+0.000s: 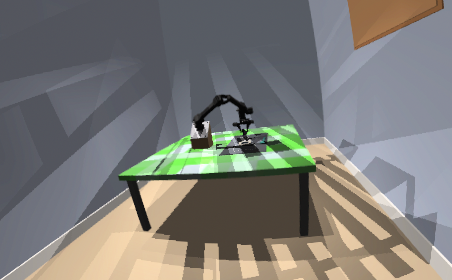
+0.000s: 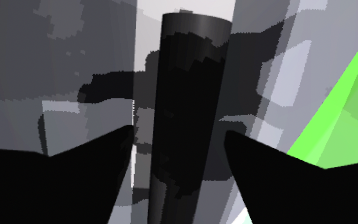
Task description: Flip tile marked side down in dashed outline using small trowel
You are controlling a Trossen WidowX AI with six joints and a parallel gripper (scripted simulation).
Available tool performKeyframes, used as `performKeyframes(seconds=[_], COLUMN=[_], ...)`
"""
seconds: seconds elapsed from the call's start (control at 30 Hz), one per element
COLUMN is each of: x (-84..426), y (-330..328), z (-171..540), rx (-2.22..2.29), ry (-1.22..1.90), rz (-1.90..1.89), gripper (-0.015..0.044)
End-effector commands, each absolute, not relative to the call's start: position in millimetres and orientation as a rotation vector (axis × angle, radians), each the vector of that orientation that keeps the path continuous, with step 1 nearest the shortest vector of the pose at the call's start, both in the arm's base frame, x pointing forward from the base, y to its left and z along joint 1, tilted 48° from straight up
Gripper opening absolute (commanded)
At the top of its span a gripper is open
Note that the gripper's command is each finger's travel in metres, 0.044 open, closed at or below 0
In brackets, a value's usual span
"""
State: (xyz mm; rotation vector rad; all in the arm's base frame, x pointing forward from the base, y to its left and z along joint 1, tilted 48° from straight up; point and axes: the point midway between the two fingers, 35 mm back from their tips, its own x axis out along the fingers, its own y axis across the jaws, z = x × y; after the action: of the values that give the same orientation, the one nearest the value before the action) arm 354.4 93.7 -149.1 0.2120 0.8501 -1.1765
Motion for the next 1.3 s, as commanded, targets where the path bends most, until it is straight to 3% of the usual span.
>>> performKeyframes(seconds=[0.0,0.4,0.43,0.67,1.27], x=[354.1,346.0,345.6,344.2,345.4], y=[93.2,125.3,125.6,134.6,153.9], z=[-148.8,-116.9,-116.9,-109.2,-129.4], rx=[0.205,0.190,0.183,0.188,-0.032], ry=[0.851,0.860,0.859,0.860,1.093], rz=[-1.175,-1.169,-1.163,-1.159,-0.769], gripper=[0.0270,0.0270,0.0296,0.0300,0.0300])
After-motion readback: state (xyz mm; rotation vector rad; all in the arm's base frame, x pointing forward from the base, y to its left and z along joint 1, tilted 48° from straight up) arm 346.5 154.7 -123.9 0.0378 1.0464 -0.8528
